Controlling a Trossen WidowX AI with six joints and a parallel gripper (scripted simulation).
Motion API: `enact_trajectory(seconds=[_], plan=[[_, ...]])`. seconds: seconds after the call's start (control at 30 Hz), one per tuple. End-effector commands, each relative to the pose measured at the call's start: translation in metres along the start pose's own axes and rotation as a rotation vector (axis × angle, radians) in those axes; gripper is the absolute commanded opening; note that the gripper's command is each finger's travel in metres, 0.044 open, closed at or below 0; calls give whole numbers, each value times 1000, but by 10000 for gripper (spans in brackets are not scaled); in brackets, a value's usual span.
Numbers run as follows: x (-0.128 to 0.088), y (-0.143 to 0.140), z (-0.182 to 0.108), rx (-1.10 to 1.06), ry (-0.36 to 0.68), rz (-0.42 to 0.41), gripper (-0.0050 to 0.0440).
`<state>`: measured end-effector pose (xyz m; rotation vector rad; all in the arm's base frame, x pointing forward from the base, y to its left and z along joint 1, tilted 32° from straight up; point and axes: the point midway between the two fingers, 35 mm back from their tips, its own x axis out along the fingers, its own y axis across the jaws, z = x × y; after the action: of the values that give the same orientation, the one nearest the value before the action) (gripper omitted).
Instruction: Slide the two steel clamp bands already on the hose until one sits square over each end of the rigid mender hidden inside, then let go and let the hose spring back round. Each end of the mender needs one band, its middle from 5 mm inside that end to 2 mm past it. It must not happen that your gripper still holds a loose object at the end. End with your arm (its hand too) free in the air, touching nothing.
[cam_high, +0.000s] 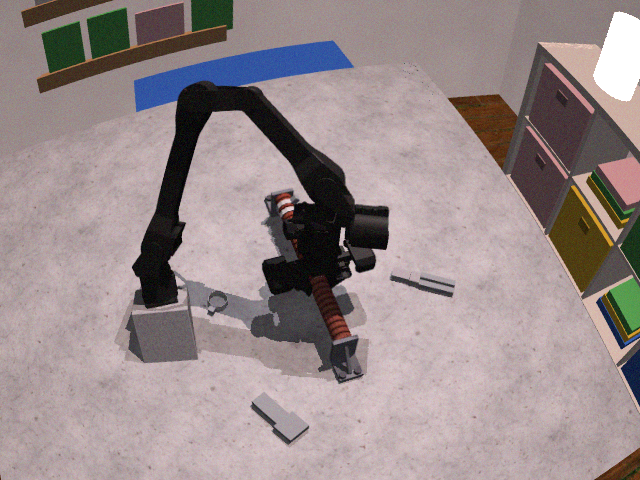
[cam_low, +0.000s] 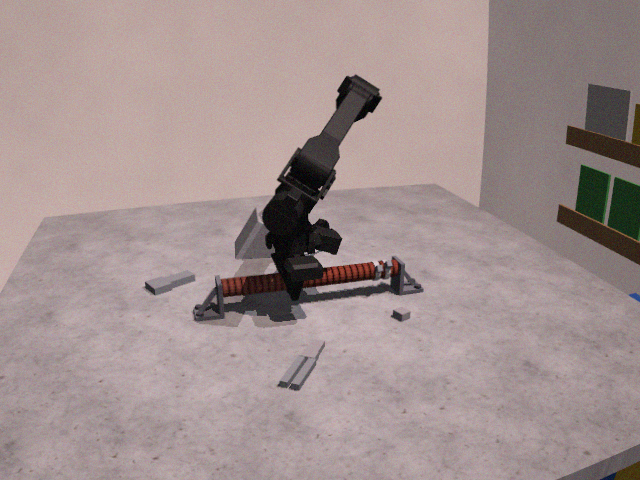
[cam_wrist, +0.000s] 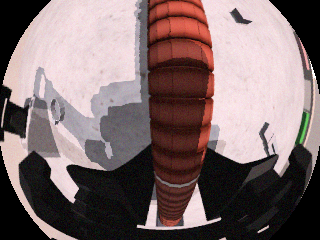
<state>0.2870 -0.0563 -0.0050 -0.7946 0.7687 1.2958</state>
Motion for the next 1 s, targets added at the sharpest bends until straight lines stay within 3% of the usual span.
enact_trajectory(seconds=[0.0,0.33,0.43,0.5,0.57,0.97], plan=[[1,0,1,2,-5,2,216],[0,0,-1,2,-5,2,440],[-26,-1,-24,2,-3,2,440],[-26,-1,-24,2,-3,2,440],[-41,0,-37,2,-5,2,440],[-43,0,-38,2,-5,2,440]])
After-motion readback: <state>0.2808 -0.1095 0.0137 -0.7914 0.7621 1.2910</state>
